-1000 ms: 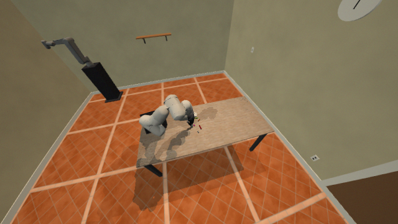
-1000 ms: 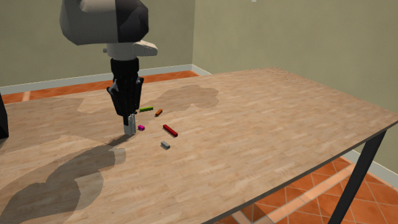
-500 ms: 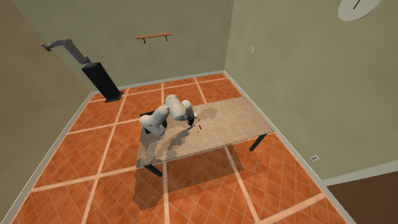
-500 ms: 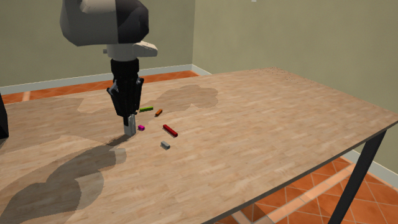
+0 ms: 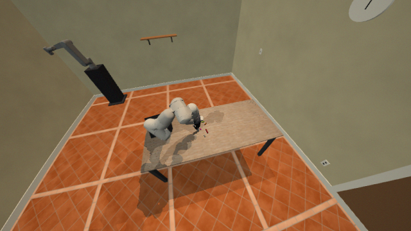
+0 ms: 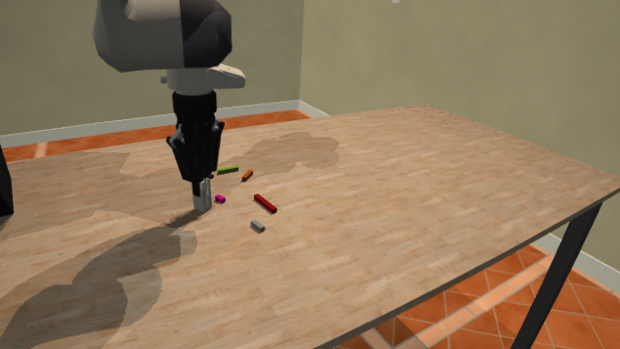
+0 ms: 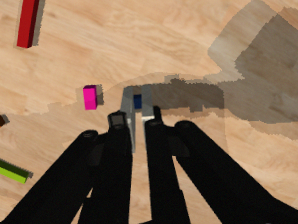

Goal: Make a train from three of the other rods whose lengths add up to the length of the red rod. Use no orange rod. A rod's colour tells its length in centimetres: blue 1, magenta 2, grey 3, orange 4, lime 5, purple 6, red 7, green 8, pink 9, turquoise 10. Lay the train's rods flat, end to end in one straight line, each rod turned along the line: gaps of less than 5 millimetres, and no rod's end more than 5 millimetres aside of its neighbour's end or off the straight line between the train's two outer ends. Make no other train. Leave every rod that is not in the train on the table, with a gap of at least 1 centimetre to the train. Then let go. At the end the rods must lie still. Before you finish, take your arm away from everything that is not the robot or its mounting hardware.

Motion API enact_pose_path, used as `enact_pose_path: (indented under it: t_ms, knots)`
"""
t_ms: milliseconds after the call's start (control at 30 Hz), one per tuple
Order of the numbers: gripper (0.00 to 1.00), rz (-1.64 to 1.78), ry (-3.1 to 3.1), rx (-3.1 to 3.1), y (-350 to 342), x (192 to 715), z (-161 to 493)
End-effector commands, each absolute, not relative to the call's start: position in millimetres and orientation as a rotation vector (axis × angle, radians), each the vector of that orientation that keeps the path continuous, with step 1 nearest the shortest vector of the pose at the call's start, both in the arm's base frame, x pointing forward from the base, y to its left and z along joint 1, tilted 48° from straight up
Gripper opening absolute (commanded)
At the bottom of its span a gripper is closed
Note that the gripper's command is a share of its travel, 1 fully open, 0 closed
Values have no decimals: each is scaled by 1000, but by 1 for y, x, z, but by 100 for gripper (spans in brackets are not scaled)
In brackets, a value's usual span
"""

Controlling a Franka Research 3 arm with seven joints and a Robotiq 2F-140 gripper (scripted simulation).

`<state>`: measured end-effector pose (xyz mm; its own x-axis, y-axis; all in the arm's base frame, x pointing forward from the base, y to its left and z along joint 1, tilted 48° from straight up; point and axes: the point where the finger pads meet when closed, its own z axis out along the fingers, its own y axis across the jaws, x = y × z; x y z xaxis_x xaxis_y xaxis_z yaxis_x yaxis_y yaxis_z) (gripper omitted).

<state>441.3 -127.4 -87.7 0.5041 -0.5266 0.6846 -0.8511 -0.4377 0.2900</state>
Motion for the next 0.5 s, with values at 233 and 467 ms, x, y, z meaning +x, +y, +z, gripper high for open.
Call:
enact_pose_path:
  t_ms: [233, 467]
  knots:
    - [3, 680, -1126, 2127, -128, 442, -88]
    - [8, 680, -1126, 2127, -128, 442, -88]
